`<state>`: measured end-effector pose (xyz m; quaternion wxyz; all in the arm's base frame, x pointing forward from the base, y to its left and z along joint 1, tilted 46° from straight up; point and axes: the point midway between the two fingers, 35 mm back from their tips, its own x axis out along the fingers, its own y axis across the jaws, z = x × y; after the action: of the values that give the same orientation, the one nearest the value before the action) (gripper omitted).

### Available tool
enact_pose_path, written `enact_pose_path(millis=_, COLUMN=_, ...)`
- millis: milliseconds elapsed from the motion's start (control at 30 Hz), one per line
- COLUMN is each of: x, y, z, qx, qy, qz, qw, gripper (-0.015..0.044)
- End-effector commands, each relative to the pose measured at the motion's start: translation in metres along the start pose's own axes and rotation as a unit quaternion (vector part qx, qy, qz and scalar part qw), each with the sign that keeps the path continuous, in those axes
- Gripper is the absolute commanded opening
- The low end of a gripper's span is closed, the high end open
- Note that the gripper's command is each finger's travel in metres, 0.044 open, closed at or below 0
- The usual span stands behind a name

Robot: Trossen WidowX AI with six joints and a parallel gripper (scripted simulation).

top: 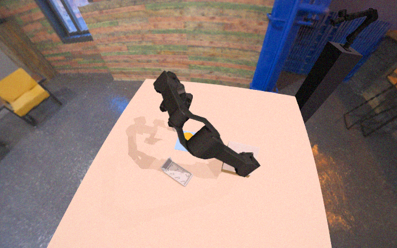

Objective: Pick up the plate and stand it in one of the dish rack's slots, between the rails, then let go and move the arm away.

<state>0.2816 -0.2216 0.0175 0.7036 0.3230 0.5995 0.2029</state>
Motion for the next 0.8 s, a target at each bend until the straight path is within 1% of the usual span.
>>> enact_pose_path(millis=0, x=0.001, y=0.0, z=0.004, qx=0.009, qy=-0.002, qz=0.005, qw=1.0, gripper=0.04)
enact_pose_path(millis=67, x=0.017, y=-0.001, z=0.005, qx=0.009, qy=-0.003, qz=0.005, qw=1.0, gripper=0.04)
enact_pose_path(millis=267, x=0.096, y=0.0, z=-0.003, qx=0.009, qy=-0.003, qz=0.006, qw=1.0, gripper=0.04)
enact_pose_path(millis=333, x=0.111, y=0.002, z=-0.006, qx=0.009, qy=-0.003, qz=0.007, qw=1.0, gripper=0.04)
enact_pose_path(millis=767, x=0.122, y=0.002, z=-0.005, qx=0.009, qy=-0.003, qz=0.007, qw=1.0, gripper=0.04)
